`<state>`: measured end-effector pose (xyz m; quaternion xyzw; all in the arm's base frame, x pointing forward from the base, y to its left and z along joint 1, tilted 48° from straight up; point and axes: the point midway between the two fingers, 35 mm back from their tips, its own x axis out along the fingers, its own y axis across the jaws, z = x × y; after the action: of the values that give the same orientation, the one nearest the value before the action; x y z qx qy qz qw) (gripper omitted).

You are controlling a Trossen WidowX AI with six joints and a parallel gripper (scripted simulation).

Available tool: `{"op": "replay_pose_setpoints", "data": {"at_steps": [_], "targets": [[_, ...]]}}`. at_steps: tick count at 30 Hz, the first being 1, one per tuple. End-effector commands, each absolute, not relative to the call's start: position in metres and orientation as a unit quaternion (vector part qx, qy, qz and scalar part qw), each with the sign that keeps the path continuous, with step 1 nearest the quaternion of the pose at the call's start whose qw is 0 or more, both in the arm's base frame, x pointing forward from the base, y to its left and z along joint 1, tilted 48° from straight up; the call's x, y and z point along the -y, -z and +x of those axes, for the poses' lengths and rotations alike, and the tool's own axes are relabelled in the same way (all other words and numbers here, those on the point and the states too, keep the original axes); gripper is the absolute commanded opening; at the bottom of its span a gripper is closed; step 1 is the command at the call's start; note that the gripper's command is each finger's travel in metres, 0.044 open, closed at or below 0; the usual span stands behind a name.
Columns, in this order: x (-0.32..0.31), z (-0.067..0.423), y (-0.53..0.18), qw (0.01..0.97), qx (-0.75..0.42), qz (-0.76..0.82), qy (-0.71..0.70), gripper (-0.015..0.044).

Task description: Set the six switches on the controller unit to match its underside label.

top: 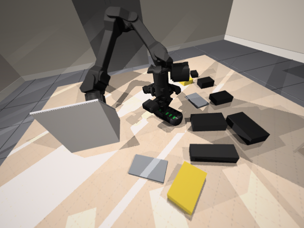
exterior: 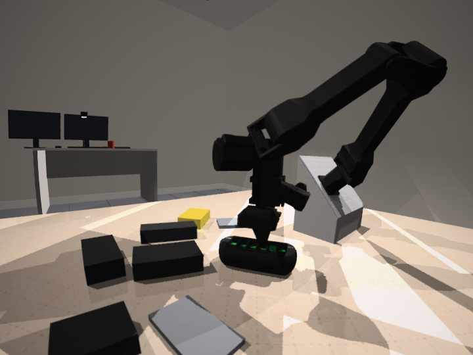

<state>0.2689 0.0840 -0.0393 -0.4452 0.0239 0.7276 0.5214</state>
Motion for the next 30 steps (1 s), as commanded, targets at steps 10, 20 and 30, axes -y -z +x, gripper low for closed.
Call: {"op": "replay_pose_setpoints", "data": {"at_steps": [10, 20, 30], "targets": [[-0.051, 0.272, 0.01, 0.523, -0.025, -0.444, -0.727, 0.0], [-0.04, 0.312, 0.024, 0.524, -0.026, -0.444, -0.726, 0.0], [-0.048, 0.312, 0.031, 0.524, -0.026, -0.444, -0.726, 0.0]]}}
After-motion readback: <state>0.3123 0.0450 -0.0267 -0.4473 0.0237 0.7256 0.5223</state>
